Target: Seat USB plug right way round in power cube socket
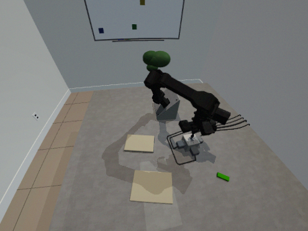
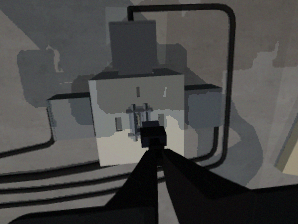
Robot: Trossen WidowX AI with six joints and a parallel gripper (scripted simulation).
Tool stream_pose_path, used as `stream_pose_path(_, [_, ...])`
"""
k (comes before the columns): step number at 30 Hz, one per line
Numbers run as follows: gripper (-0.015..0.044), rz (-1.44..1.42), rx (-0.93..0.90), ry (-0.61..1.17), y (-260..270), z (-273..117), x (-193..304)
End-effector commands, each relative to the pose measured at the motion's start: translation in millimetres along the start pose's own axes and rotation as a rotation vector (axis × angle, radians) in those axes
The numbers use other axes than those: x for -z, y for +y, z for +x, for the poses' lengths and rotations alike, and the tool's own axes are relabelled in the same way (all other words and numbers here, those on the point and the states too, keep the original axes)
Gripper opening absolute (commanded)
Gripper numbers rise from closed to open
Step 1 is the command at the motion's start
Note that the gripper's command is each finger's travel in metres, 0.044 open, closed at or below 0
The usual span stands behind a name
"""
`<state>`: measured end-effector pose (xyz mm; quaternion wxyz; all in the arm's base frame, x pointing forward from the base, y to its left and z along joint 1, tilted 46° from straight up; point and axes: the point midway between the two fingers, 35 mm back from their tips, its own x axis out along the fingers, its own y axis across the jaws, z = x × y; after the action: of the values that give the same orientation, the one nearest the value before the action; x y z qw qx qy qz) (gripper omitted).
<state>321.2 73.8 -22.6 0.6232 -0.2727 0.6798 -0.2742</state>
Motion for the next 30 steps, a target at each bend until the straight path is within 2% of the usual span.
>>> stream_pose_path(1, [0.0,0.09,0.001,0.001,-0.1,0.1,0.4])
stream_pose_path(30, [0.0,0.849,0.001,0.001,-0.1,0.2,0.5])
